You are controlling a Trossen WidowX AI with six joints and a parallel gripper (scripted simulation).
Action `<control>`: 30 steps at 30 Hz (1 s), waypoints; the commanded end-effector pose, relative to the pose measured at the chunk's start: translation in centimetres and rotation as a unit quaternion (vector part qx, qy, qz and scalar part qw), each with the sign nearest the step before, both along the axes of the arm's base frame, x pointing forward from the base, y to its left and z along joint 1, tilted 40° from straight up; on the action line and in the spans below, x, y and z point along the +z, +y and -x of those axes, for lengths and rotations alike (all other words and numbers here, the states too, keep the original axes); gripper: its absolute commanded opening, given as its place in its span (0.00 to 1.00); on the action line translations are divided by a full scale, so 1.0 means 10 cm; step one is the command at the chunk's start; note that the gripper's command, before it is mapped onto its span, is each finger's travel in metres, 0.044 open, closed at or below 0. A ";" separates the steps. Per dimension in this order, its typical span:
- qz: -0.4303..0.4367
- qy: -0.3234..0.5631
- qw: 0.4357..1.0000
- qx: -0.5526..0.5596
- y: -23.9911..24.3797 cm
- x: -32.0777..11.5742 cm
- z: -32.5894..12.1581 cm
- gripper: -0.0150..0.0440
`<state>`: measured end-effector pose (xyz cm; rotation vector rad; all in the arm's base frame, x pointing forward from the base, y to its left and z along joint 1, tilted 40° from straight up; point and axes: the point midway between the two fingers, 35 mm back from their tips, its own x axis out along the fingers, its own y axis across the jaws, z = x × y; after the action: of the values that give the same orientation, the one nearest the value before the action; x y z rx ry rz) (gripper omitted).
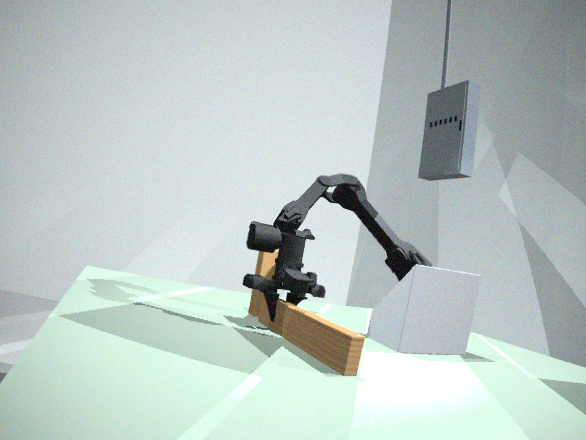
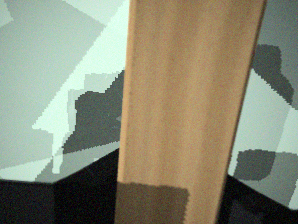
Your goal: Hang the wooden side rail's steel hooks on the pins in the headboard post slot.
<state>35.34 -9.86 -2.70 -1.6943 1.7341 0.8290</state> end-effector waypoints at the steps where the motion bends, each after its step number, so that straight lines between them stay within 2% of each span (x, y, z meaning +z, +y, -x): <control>1: 0.002 -0.017 1.000 -0.019 0.00 0.00 -0.01 0.25; 30: 0.002 -0.023 0.999 -0.026 0.00 0.00 0.07 0.25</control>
<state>34.56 -9.82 -2.72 -1.6501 1.7414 0.7572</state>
